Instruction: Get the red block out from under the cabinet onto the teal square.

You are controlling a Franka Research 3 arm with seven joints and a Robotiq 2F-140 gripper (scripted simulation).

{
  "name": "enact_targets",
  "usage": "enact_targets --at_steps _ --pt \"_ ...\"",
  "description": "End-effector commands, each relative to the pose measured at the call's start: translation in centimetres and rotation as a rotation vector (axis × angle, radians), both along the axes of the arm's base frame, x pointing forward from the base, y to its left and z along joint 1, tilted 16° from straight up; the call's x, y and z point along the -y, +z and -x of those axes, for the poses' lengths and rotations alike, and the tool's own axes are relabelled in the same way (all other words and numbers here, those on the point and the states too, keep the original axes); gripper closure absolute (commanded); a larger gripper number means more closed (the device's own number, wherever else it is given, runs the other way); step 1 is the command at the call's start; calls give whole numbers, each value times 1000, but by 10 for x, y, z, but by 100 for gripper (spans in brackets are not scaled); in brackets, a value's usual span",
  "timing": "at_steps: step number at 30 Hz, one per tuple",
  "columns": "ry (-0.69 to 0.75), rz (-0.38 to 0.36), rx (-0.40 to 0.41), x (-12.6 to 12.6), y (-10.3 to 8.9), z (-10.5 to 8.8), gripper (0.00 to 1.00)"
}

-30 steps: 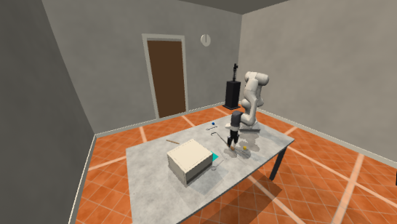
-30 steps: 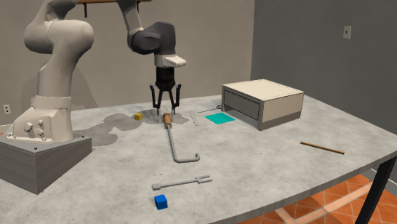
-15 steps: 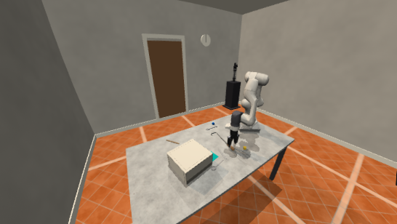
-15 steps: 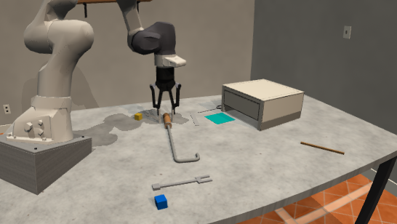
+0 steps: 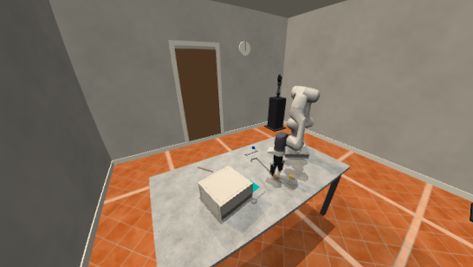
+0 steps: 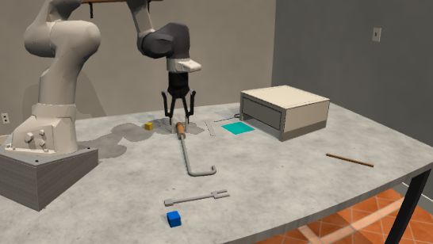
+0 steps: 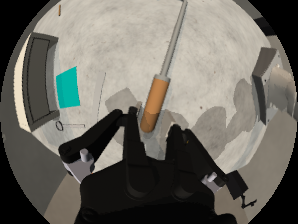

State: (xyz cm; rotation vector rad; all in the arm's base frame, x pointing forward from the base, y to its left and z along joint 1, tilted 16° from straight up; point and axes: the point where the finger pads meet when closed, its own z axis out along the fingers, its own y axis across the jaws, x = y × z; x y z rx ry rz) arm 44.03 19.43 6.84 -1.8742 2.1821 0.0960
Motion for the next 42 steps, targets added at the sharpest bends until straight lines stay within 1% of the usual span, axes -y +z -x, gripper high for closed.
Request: enact_targets --at_steps 1,13,14,42 --pt "3 0 4 0 1 -2 67" --pt "3 0 4 0 1 -2 67" --pt "3 0 4 0 1 -2 100" --pt "3 0 4 0 1 -2 100"
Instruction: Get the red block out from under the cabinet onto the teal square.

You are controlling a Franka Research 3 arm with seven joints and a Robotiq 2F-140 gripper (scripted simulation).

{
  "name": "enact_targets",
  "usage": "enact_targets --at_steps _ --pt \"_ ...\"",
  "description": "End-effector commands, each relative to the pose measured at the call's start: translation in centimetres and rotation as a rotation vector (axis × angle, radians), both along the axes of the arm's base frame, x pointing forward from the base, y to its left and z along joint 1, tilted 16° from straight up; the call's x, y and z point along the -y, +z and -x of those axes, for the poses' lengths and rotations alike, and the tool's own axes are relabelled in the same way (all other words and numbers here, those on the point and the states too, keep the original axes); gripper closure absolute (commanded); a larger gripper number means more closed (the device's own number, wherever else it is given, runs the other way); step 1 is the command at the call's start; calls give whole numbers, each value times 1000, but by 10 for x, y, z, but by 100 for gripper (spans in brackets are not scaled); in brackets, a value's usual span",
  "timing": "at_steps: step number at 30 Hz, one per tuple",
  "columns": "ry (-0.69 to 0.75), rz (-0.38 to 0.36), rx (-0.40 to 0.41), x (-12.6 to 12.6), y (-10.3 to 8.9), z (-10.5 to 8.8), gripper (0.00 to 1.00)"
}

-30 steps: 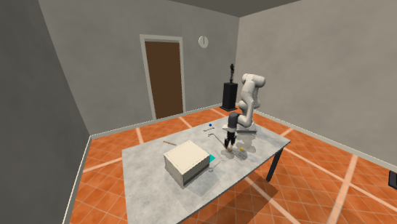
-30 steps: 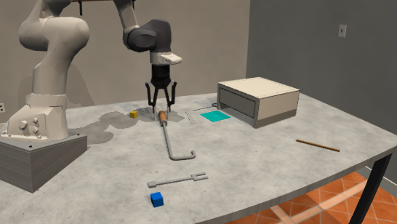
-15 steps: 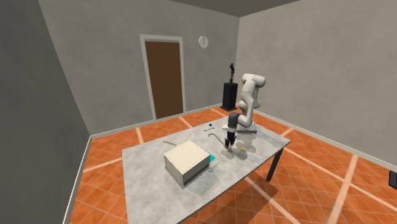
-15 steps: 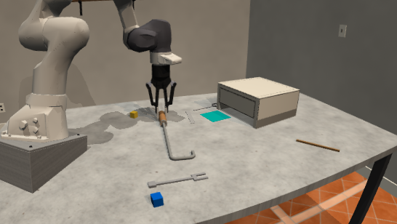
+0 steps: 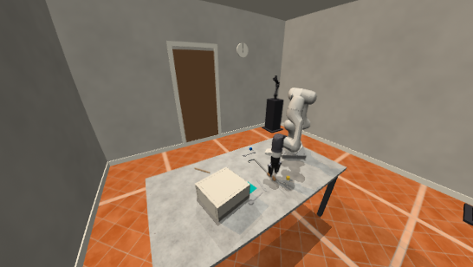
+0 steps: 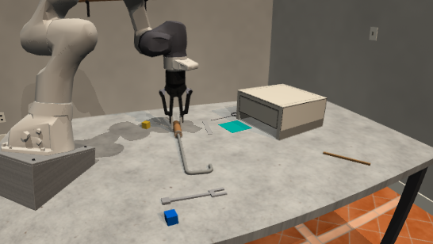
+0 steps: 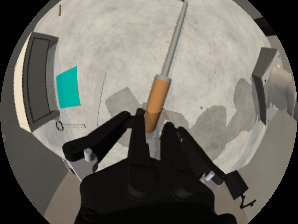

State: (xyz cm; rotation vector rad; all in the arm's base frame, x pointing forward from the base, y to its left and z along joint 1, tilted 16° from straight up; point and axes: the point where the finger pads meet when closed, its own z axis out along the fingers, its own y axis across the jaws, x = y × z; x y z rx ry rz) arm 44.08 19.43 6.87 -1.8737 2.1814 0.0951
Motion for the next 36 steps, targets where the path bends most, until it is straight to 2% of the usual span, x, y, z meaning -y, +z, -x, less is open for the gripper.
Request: enact_targets --at_steps 1,36 --pt "3 0 3 0 1 -1 100" --pt "3 0 3 1 4 -1 100"
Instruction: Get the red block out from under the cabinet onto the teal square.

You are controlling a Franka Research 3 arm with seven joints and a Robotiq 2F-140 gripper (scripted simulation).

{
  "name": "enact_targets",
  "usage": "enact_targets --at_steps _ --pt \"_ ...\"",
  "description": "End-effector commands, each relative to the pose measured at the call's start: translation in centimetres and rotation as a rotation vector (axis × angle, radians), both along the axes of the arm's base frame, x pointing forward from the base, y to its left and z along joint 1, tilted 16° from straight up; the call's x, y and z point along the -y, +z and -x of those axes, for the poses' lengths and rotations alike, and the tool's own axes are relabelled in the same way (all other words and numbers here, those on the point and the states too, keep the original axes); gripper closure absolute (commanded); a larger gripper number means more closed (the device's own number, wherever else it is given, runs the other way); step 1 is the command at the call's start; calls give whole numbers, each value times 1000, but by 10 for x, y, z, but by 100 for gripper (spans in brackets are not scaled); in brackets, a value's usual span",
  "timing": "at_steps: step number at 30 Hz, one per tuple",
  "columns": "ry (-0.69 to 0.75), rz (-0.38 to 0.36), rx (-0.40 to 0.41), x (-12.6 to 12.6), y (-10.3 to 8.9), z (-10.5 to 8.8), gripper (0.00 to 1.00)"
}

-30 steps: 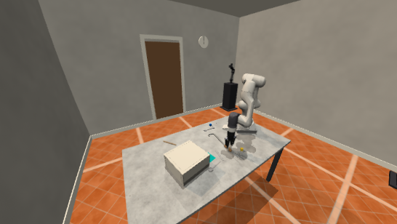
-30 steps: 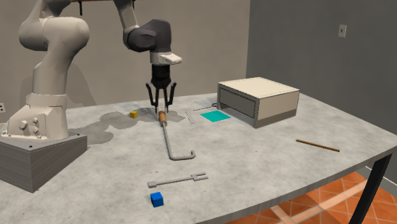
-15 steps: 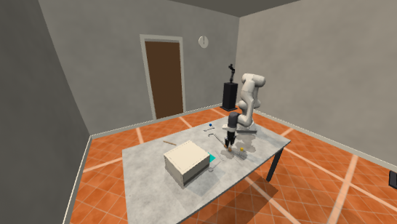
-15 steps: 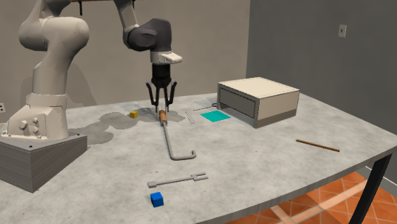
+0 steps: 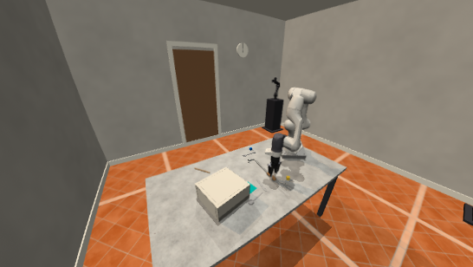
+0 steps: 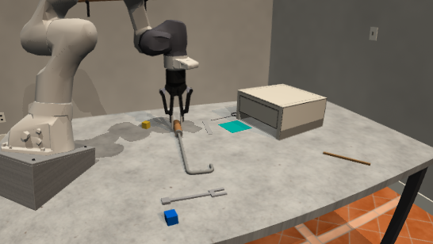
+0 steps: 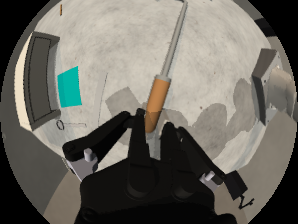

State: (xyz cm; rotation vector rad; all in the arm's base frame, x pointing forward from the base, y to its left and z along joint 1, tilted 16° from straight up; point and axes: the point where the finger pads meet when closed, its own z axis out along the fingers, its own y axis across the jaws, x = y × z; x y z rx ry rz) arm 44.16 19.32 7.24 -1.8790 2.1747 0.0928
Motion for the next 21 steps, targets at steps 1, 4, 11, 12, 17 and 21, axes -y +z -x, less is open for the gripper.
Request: enact_targets --at_steps 1,4,11,12,17,21 --pt "-3 -1 0 0 1 0 100" --pt "-2 -1 0 0 1 0 100" --pt "3 0 1 0 0 0 100" --pt "5 0 2 1 0 0 100" --pt "19 3 5 2 0 0 100" --pt "39 6 10 5 -1 0 100"
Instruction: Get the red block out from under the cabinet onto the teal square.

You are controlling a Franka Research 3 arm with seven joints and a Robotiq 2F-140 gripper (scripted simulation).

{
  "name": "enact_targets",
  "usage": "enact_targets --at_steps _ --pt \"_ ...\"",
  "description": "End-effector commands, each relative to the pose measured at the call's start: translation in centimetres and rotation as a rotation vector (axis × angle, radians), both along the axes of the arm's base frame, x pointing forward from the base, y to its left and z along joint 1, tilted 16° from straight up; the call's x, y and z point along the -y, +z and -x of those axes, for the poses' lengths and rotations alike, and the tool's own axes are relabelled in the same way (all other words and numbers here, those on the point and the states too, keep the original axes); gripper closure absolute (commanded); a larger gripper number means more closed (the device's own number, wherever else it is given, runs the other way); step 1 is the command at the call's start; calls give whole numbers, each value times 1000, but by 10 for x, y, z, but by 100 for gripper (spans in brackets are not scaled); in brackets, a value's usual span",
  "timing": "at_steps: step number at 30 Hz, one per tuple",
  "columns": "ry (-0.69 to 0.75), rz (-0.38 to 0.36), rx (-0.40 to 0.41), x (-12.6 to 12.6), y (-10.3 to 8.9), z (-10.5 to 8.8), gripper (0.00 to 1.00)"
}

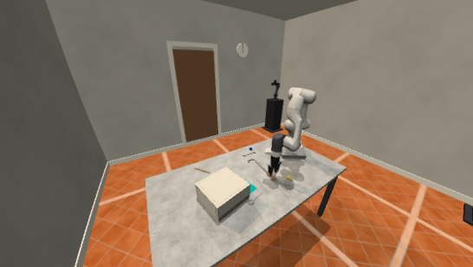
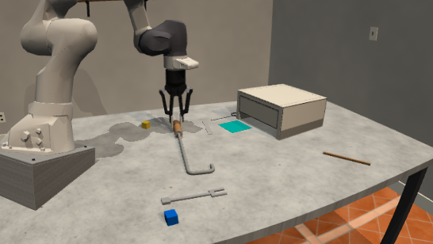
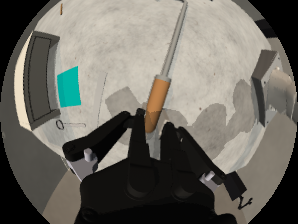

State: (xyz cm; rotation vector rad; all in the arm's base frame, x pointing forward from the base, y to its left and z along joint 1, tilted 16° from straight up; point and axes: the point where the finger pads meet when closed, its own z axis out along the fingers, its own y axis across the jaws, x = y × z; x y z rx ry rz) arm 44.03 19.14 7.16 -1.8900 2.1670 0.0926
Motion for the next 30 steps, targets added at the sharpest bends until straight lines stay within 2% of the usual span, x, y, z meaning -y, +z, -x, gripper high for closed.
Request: enact_targets --at_steps 1,23,30 --pt "35 5 11 4 0 -1 100" --pt "231 37 55 28 -6 1 100" --pt "350 56 83 43 -9 1 100"
